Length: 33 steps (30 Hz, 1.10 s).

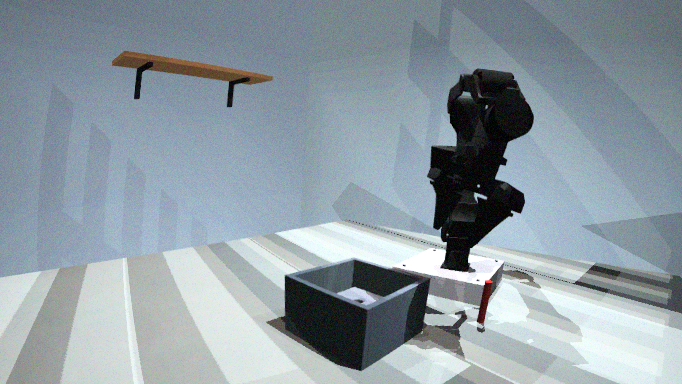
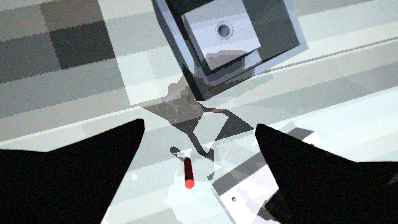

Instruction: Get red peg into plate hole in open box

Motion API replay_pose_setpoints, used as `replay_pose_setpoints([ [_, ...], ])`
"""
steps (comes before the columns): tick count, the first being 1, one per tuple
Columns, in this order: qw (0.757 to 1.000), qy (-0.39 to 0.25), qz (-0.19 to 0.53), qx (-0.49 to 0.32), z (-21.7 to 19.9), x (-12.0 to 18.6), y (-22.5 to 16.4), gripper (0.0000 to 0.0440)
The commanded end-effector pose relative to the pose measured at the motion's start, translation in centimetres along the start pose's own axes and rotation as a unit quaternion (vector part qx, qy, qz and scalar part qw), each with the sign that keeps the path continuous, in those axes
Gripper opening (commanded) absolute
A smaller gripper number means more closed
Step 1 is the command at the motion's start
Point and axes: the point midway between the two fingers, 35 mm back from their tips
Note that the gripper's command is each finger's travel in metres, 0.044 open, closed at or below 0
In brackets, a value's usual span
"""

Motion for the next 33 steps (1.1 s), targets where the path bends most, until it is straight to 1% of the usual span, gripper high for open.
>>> replay_pose_setpoints([
  [1, 0.999, -0.010, 0.029, -0.013, -0.3, -0.4, -2.5, 0.0440],
  [7, 0.997, -0.026, 0.064, -0.035, -0.5, -1.6, -5.6, 0.0440],
  [15, 0.993, -0.036, 0.087, -0.065, -0.3, -4.3, -8.3, 0.0440],
  [28, 0.990, -0.004, 0.095, -0.104, 0.8, -9.6, -11.4, 0.0439],
  [30, 0.989, -0.001, 0.097, -0.110, 0.8, -10.2, -11.8, 0.0426],
  [33, 0.987, -0.003, 0.104, -0.120, 0.6, -10.8, -12.3, 0.0369],
])
Point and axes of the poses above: the point midway between the two fingers, 35 mm back from their tips, its own x axis back along the fingers, its own z axis across the jaws, y = z × x, and after that the axes turned 2 degrees about -x, right-handed
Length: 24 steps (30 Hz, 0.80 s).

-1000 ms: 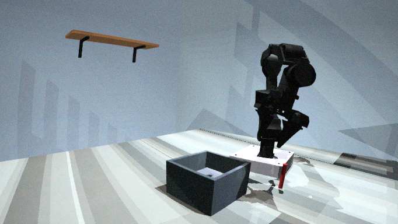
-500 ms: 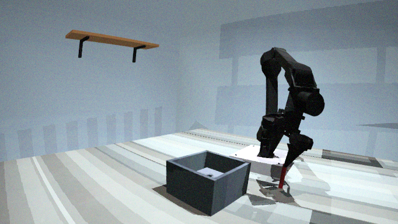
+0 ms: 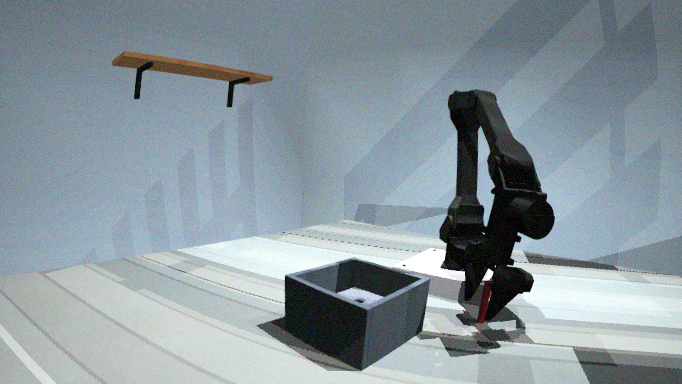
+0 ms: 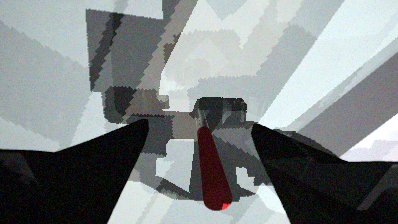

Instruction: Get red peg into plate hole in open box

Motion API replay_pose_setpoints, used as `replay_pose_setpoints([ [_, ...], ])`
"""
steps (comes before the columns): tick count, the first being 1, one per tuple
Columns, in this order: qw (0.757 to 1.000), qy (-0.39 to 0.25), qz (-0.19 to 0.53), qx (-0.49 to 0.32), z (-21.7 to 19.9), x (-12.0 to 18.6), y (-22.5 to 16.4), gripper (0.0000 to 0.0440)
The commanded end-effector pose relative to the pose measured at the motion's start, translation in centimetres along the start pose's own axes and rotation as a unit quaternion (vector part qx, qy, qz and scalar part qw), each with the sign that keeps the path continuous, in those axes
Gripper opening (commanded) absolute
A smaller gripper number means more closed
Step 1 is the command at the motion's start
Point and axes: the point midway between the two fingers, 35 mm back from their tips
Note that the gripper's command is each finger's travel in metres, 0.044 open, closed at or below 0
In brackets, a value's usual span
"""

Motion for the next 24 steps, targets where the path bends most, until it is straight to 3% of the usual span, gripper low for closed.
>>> replay_pose_setpoints([
  [1, 1.000, -0.004, 0.009, -0.012, -0.4, -0.8, -0.4, 0.0344],
  [14, 0.998, -0.015, 0.057, -0.012, -0.6, -0.7, -0.9, 0.0003],
  [24, 1.000, 0.007, 0.007, 0.019, -0.4, 1.3, 1.5, 0.0000],
])
Point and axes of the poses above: the point midway between the two fingers, 35 mm back from their tips, its own x axis back along the fingers, its own z axis across the jaws, y = z × x, and after that the axes turned 2 degrees about -x, right-handed
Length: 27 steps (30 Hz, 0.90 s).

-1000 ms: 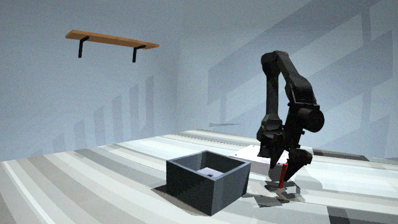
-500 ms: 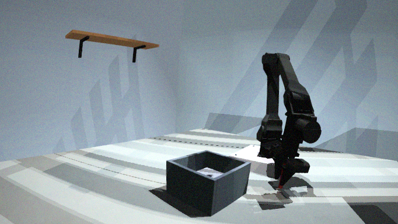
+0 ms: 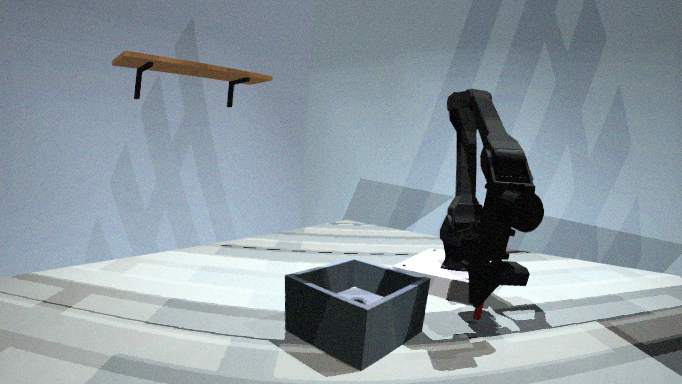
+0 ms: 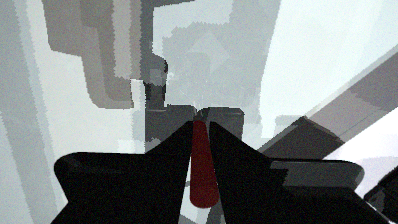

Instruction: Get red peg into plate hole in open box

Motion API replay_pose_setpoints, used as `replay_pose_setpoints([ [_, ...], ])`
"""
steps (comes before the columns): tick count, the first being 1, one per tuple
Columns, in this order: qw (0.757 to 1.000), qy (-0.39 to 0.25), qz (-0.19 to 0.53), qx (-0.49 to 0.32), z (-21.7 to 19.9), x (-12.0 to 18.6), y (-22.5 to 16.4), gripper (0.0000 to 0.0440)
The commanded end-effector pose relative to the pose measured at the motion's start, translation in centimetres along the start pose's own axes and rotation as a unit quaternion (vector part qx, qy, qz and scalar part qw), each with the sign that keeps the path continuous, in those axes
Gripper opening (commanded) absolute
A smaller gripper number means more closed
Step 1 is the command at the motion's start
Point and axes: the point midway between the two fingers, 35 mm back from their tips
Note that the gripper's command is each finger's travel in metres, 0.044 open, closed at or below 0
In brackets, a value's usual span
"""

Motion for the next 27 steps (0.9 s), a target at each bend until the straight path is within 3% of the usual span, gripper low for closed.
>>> replay_pose_setpoints([
  [1, 1.000, 0.007, -0.019, 0.014, 0.0, 0.9, 0.9, 0.0000],
  [27, 0.992, 0.026, -0.116, 0.039, 1.4, 8.0, 9.8, 0.0000],
])
Point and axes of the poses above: the point midway between the two fingers, 35 mm back from their tips, its own x axis back along the fingers, its own z axis across the jaws, y = z × x, and after that the axes turned 2 degrees about -x, right-handed
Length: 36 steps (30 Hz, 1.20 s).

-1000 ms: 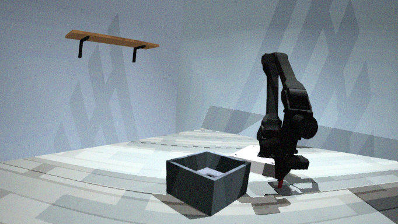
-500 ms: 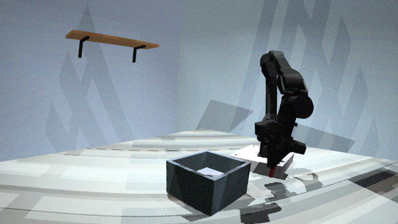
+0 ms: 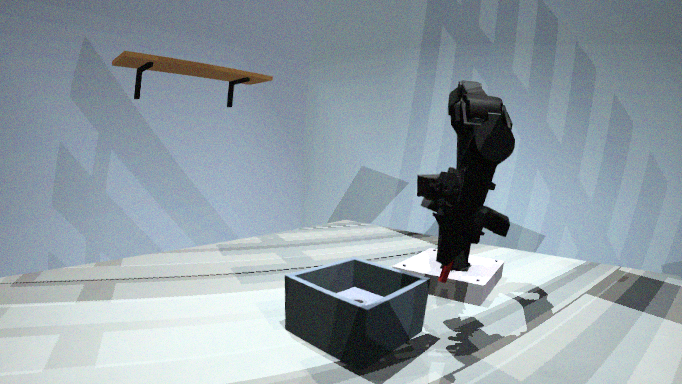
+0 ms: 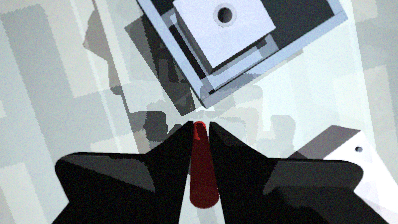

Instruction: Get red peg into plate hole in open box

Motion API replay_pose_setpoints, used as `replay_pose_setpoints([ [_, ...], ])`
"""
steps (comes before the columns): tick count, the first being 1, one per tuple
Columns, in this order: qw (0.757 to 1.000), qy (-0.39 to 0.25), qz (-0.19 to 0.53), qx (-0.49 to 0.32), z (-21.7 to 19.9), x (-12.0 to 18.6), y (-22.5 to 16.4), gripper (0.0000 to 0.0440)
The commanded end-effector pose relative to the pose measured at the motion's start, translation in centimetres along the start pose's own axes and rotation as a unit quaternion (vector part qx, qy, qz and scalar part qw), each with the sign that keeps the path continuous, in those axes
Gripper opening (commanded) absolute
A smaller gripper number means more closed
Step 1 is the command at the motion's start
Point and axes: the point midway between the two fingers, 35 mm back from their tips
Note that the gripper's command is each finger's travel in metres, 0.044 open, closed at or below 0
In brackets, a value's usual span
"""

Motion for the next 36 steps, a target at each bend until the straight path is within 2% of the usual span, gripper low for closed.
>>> replay_pose_setpoints([
  [1, 1.000, -0.005, -0.006, -0.002, -0.1, 0.2, 1.5, 0.0000],
  [11, 0.999, -0.011, -0.011, -0.032, -0.8, -0.4, 5.6, 0.0000],
  [22, 0.997, -0.015, -0.014, -0.069, -1.6, -2.4, 9.5, 0.0000],
  [36, 0.995, -0.019, 0.009, -0.093, -2.2, -5.9, 11.7, 0.0003],
])
Point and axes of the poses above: the point midway between the two fingers, 35 mm back from their tips, its own x axis back along the fingers, its own z axis across the jaws, y = z × x, and after that the axes turned 2 degrees about -x, right-handed
